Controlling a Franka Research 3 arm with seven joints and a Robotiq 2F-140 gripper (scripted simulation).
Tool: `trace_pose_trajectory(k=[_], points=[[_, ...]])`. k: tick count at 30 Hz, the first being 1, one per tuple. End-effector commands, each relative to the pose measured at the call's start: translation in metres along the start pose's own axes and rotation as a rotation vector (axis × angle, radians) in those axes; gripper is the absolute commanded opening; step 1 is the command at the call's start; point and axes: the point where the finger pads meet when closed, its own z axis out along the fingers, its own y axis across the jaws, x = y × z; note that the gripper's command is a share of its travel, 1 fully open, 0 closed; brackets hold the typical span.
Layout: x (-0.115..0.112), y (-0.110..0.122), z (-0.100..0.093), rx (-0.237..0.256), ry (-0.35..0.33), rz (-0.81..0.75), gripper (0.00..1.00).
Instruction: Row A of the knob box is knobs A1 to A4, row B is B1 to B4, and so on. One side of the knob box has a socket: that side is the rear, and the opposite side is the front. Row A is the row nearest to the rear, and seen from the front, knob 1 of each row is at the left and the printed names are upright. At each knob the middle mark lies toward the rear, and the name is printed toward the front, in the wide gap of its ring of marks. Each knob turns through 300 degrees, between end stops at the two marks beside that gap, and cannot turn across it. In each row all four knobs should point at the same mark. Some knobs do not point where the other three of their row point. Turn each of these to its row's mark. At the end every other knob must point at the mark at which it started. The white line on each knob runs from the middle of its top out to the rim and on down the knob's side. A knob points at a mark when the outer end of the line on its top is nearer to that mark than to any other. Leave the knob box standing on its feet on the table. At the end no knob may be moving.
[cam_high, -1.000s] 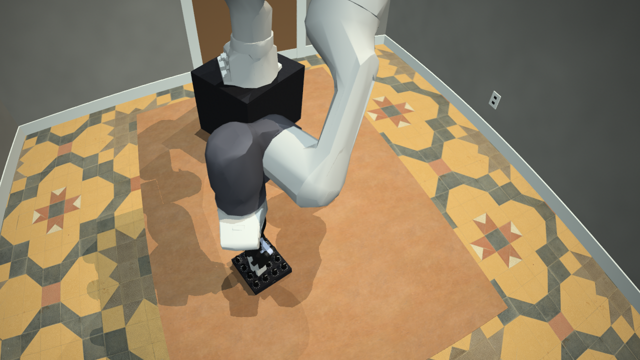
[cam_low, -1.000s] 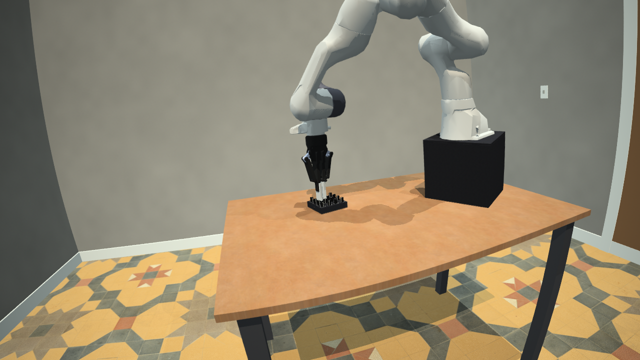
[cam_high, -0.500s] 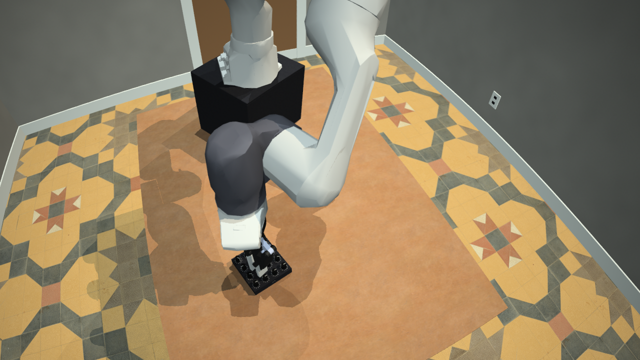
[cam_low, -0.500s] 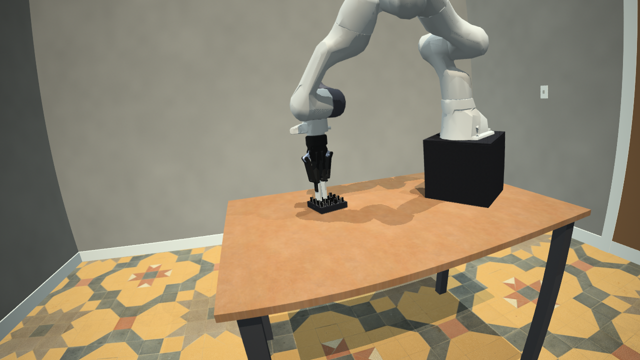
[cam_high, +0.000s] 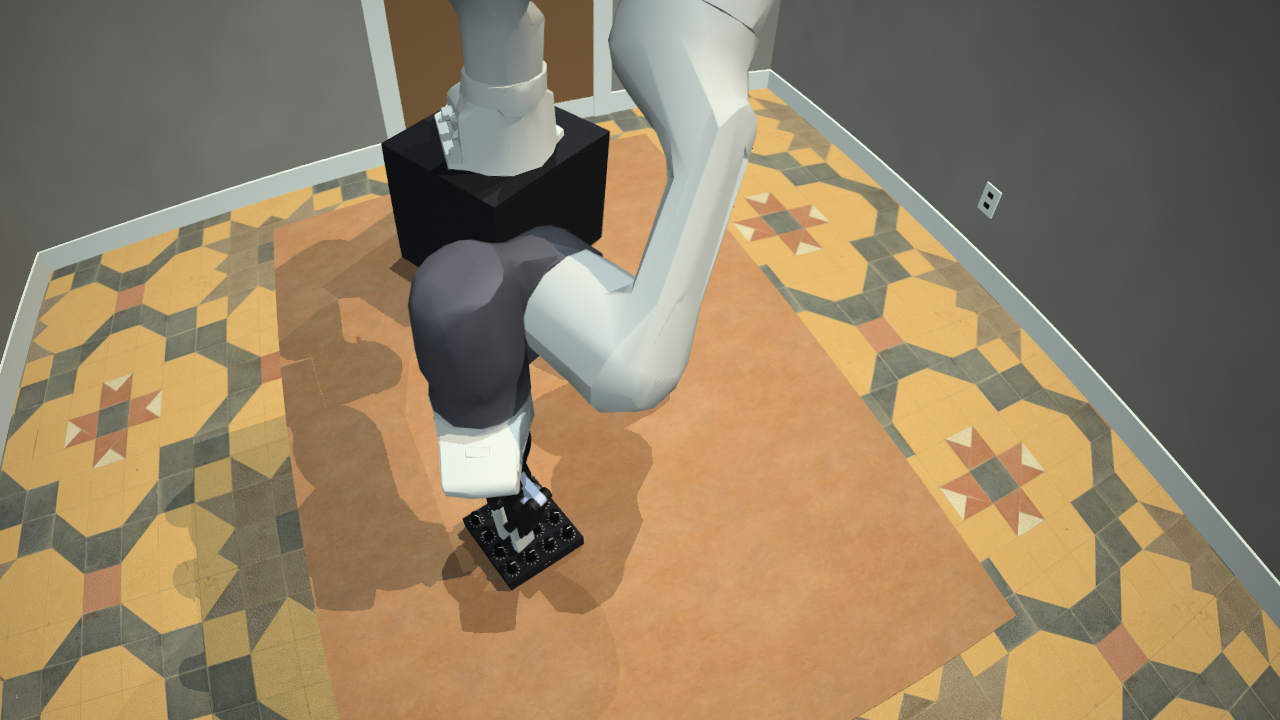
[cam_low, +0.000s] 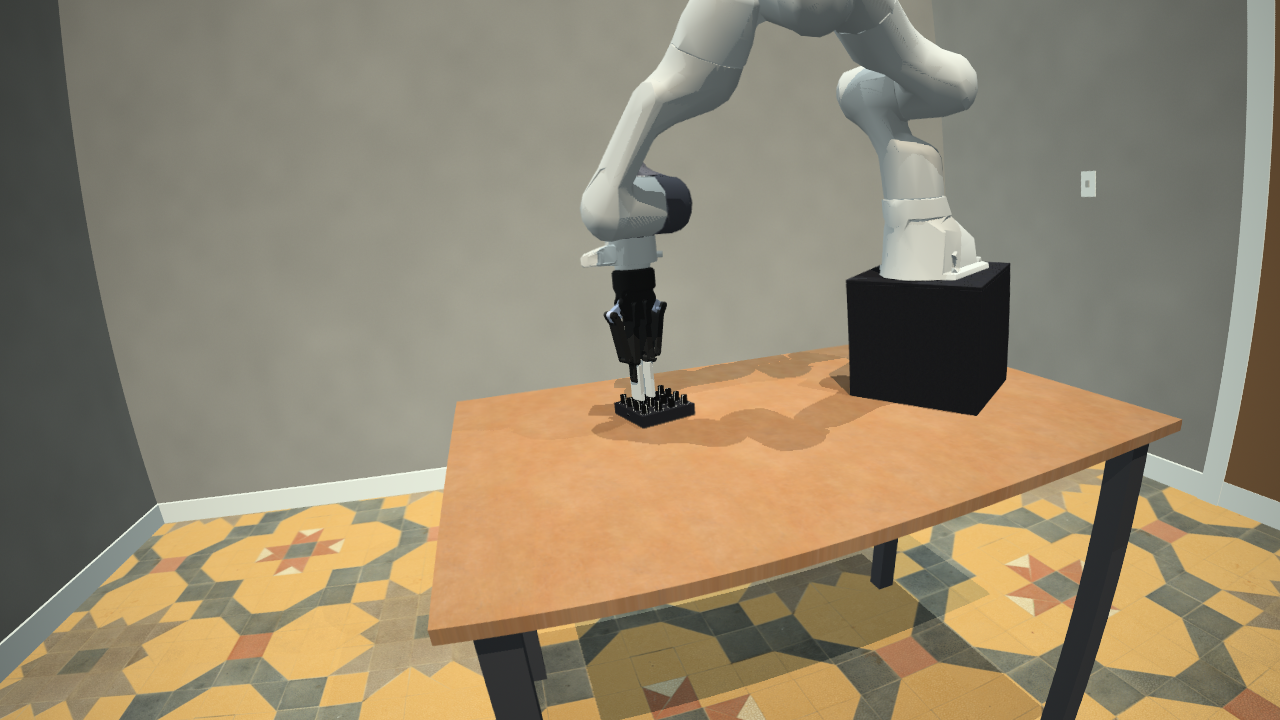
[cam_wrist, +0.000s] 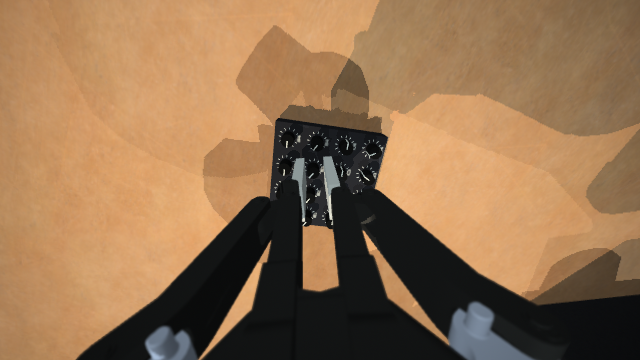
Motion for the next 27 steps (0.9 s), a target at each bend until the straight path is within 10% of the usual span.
trace_pose_trajectory(k=[1, 27], points=[[0.001, -0.001, -0.008, 0.002, 0.002, -0.004, 0.12], [0.001, -0.001, -0.036, 0.002, 0.002, -0.004, 0.12]])
